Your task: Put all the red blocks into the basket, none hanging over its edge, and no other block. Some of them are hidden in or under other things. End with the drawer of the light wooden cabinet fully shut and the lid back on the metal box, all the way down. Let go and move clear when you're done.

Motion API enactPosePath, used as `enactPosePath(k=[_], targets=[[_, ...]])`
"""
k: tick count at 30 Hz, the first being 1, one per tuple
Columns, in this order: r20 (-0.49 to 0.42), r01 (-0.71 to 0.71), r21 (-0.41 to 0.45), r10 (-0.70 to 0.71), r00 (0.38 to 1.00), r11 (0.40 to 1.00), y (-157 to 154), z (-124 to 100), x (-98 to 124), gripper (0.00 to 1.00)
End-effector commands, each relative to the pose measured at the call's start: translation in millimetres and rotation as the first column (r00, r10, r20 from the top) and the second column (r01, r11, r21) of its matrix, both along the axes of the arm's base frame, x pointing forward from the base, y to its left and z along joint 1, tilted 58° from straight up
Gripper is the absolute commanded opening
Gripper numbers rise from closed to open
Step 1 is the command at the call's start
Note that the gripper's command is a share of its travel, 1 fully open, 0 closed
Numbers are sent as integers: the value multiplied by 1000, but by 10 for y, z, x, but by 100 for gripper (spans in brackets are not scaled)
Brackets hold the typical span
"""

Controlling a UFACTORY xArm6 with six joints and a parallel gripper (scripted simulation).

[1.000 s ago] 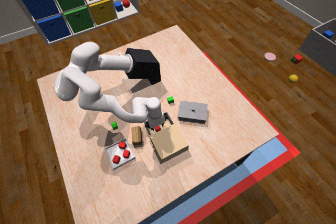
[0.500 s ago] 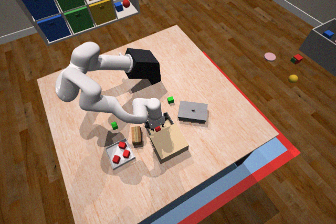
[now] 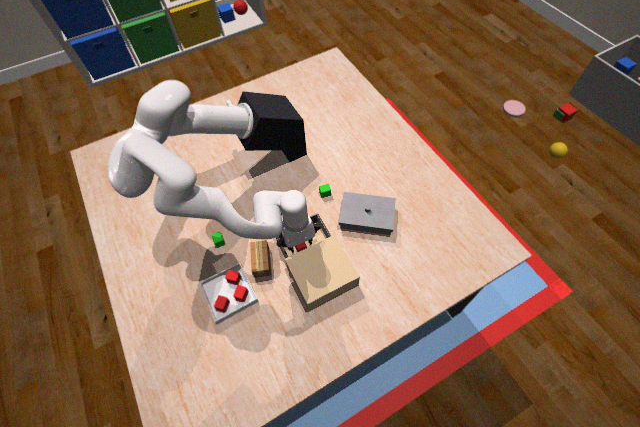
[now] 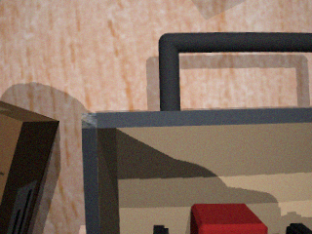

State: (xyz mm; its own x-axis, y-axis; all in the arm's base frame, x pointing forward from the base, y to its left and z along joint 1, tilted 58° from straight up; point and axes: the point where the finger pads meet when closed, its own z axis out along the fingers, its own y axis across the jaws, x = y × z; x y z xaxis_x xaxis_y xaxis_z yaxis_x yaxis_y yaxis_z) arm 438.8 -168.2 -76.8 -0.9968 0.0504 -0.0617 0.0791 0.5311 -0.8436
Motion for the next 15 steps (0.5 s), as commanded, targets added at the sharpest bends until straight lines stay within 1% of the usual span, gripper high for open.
enactPosePath(k=[1, 15], targets=[[2, -2, 1, 2, 1000, 1000, -47, -31, 14, 68], [2, -2, 1, 2, 1000, 1000, -155, -99, 14, 68]])
